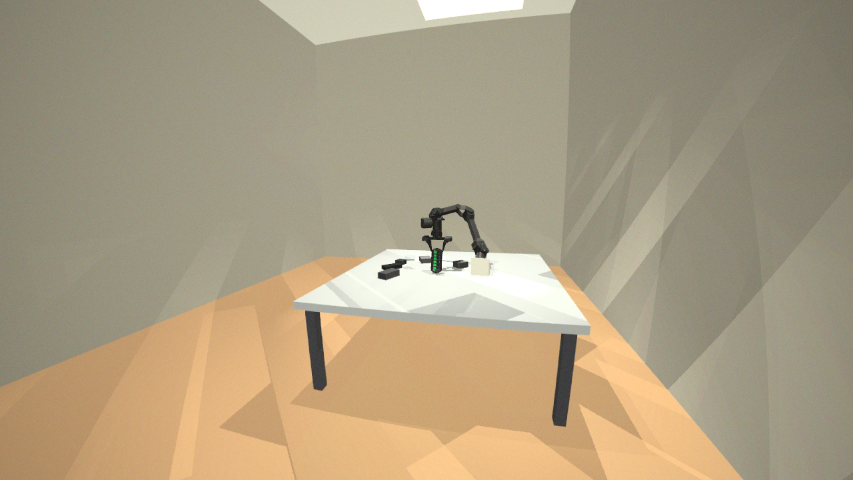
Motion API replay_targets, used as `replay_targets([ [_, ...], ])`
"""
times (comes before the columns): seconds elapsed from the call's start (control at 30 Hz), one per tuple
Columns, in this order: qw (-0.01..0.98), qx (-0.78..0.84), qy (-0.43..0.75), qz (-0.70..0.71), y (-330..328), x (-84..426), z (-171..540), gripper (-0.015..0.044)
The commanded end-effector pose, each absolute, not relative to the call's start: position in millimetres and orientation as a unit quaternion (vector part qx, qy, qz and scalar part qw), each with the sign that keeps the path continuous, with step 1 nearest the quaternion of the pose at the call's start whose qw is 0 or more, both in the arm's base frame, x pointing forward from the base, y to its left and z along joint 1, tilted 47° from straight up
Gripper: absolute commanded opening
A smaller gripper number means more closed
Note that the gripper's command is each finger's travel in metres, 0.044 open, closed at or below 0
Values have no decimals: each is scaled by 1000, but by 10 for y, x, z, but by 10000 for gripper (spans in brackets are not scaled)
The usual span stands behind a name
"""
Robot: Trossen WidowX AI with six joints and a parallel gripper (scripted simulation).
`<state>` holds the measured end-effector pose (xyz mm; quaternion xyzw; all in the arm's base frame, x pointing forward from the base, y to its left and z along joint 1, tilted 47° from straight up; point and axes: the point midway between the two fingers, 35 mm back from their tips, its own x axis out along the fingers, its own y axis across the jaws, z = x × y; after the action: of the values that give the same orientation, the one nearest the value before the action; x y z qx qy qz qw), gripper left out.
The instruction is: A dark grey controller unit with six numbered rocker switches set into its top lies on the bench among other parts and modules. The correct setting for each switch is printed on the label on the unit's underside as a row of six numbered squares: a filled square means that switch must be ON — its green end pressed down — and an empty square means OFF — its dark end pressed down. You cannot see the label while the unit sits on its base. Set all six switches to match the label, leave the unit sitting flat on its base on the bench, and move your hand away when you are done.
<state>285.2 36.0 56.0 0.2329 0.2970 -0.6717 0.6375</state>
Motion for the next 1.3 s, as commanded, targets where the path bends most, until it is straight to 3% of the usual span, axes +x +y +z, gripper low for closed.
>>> replay_targets([
  [0.0, 637, 230, 298, -672, 311, 2846, 574, 338],
  [1.27, 638, 230, 297, -672, 33, 2856, 693, 338],
])
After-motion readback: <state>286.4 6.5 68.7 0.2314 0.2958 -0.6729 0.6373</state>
